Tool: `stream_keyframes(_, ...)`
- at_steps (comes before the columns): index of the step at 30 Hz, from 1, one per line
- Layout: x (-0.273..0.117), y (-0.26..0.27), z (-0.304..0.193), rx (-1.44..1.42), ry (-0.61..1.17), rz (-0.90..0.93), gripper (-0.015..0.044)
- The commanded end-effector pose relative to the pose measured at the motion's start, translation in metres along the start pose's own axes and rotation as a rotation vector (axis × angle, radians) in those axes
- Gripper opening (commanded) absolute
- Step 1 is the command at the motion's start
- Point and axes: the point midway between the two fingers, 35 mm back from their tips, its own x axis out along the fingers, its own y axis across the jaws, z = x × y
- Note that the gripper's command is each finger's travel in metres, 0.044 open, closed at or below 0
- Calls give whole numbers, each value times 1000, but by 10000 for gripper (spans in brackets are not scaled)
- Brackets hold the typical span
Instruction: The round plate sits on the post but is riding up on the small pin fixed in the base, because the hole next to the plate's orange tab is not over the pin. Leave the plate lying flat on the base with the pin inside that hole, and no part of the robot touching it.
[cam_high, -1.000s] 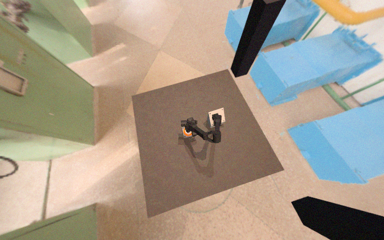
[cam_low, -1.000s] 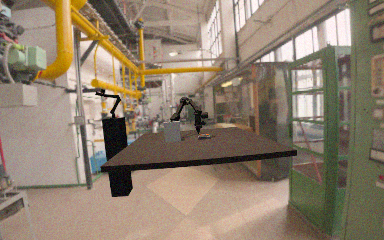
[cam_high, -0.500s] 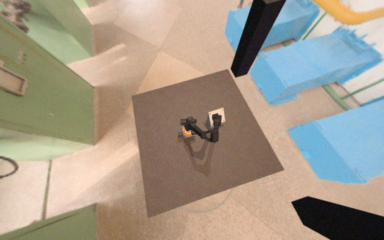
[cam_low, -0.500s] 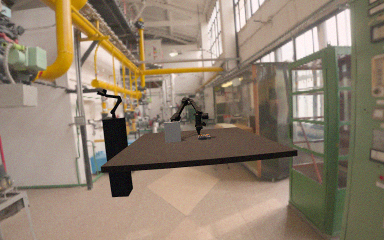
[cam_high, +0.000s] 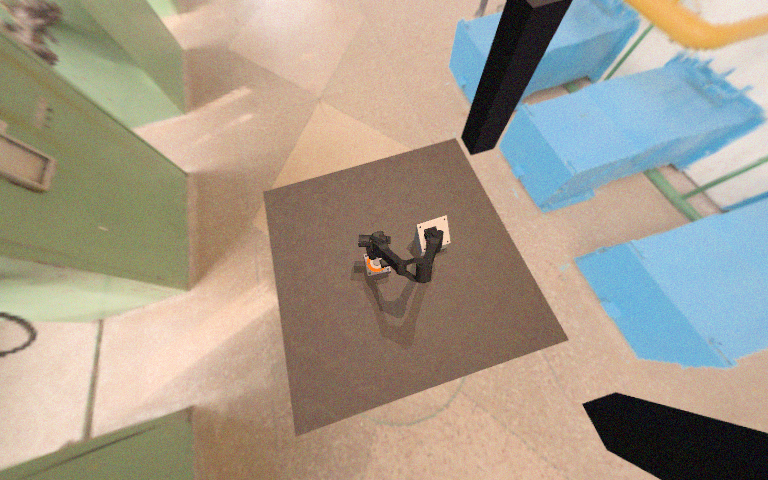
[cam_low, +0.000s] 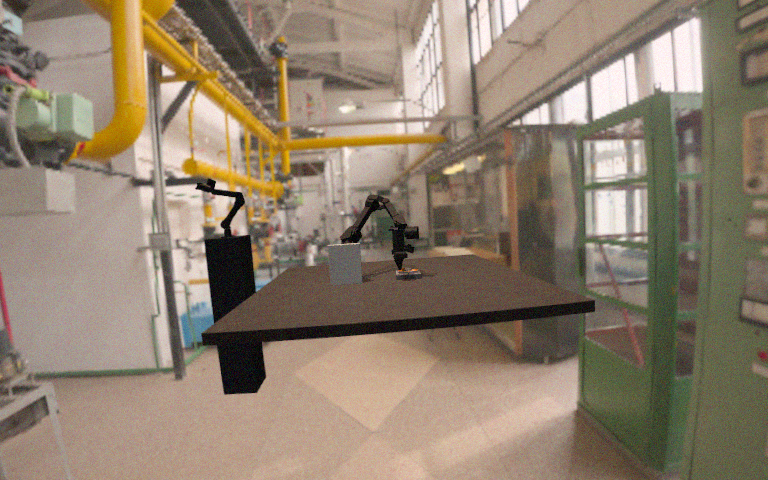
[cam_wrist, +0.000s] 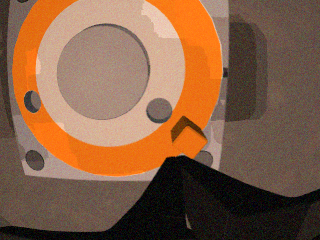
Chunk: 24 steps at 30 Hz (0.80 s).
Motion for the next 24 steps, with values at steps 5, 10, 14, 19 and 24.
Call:
stream_keyframes(5, -3, -10, 9, -7, -5, -8, 0)
stream_keyframes(10, -4, -13, 13, -7, -5, -8, 0)
stream_keyframes(14, -4, -15, 16, -7, -5, -8, 0)
stream_keyframes(19, -4, -17, 19, -8, -5, -8, 0)
stream_keyframes(24, -4, -18, 21, -8, -5, -8, 0)
